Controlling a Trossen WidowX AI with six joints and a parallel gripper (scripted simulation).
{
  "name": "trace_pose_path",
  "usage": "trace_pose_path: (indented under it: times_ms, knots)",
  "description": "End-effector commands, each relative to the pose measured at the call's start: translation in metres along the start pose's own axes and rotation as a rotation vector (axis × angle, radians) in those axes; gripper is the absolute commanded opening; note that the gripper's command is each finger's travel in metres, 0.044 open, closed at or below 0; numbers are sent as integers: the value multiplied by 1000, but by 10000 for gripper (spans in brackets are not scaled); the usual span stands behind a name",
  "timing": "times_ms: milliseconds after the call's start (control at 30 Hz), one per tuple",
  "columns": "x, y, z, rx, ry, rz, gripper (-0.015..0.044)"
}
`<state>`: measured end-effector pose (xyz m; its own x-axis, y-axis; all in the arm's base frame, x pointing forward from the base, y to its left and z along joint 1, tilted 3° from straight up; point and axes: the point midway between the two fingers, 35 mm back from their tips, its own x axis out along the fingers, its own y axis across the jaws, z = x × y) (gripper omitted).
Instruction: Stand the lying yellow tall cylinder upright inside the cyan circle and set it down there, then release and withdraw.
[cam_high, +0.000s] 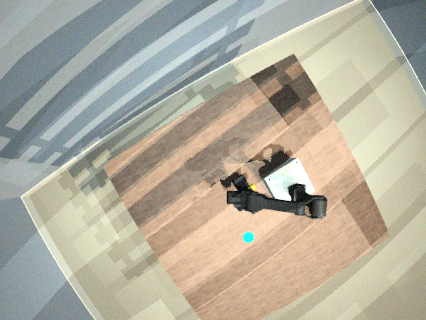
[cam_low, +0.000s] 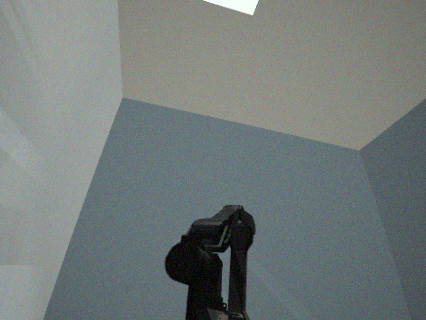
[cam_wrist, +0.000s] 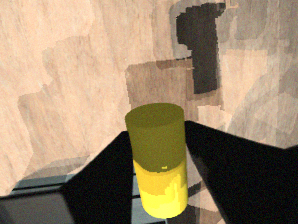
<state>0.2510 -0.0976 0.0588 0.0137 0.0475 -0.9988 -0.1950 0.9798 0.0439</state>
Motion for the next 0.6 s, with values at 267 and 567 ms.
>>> trace_pose_path:
  times_ms: [267, 567]
  knots:
    - [-4, 20, 25, -145, -1, -4, 105]
    - [-7, 38, 42, -250, -3, -4, 105]
